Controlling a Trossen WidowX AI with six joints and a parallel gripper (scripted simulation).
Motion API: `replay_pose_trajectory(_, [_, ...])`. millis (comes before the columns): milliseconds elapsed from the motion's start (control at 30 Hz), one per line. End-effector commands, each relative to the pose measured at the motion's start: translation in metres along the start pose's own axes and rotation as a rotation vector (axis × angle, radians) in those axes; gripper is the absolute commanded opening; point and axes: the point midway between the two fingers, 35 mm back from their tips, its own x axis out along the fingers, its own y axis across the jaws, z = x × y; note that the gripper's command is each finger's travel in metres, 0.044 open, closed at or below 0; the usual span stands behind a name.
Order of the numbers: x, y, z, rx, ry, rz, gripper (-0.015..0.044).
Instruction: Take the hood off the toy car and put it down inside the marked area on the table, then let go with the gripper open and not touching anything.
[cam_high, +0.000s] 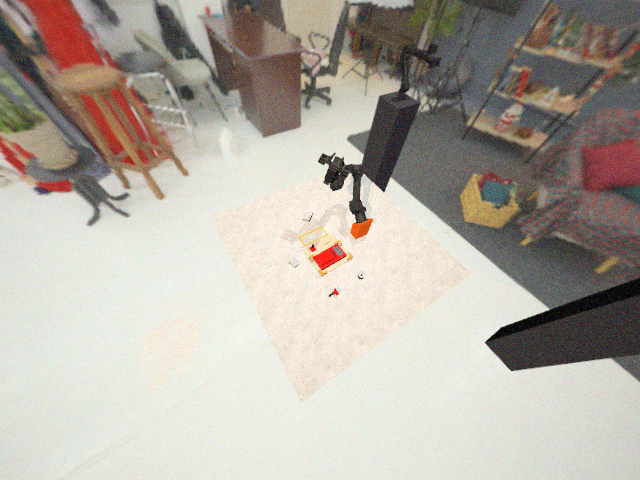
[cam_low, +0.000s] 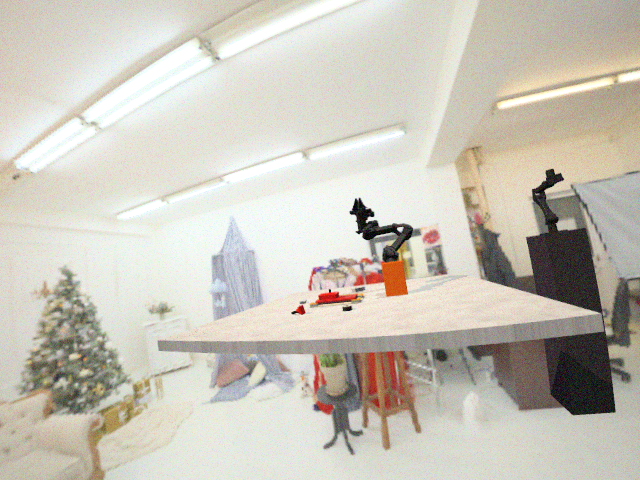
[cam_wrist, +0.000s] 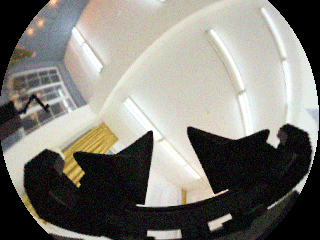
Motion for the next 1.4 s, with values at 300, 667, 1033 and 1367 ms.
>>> replay_pose_trajectory(300, [0.001, -0.036, -0.086, 0.347, 0.205, -0.203, 0.044])
replay_pose_trajectory(667, [-0.031, -0.041, -0.239, 0.803, 0.616, -0.535, 0.044])
replay_pose_trajectory(1033, [-0.111, 0.021, -0.357, 1.095, 1.154, -0.835, 0.044])
replay_pose_trajectory(1367, [-0.205, 0.103, -0.404, 1.124, 1.783, -1.038, 0.044])
